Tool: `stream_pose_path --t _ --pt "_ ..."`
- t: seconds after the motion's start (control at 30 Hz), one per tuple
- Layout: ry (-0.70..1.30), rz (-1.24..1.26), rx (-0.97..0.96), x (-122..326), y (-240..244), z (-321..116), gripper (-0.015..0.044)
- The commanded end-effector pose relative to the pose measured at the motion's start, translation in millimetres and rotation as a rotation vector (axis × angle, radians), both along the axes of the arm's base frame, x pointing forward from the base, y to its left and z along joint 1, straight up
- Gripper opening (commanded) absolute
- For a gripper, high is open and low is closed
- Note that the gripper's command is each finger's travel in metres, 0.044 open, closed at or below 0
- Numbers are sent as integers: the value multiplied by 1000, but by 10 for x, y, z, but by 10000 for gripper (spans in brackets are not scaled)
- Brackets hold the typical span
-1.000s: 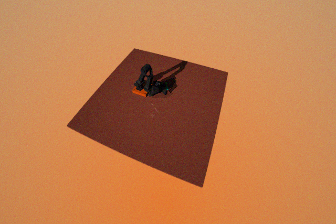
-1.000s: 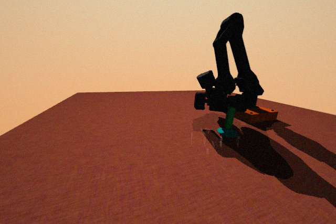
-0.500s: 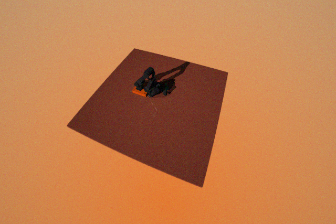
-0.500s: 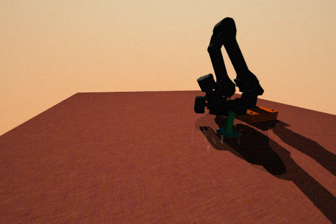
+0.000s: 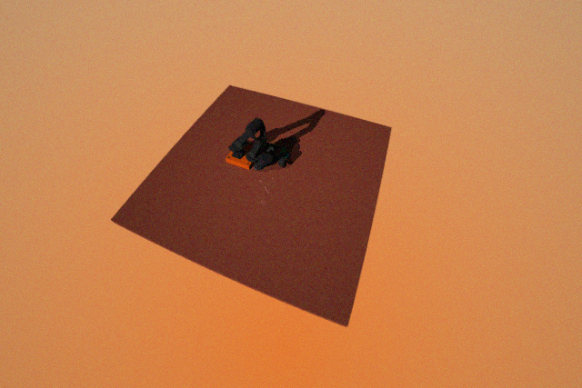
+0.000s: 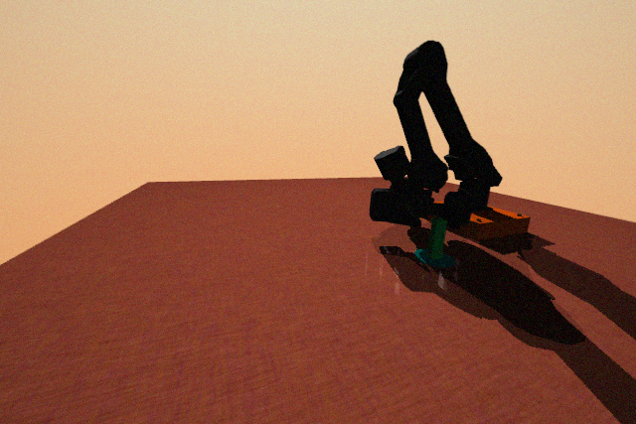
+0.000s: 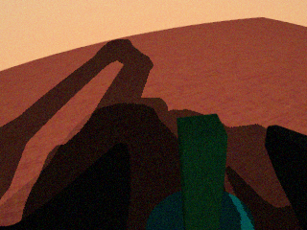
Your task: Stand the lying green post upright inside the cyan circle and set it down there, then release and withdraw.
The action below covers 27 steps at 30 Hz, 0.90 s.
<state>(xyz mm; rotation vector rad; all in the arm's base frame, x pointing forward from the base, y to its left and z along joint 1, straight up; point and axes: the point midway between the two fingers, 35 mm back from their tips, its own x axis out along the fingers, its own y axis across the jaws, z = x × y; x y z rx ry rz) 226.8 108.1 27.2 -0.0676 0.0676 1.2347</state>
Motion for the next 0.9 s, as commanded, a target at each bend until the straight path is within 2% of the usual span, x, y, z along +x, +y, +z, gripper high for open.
stream_pose_path --t 0.0,0.87 --pt "0 -4 -2 8 -2 -1 390" --pt "-4 0 0 89 -27 642 400"
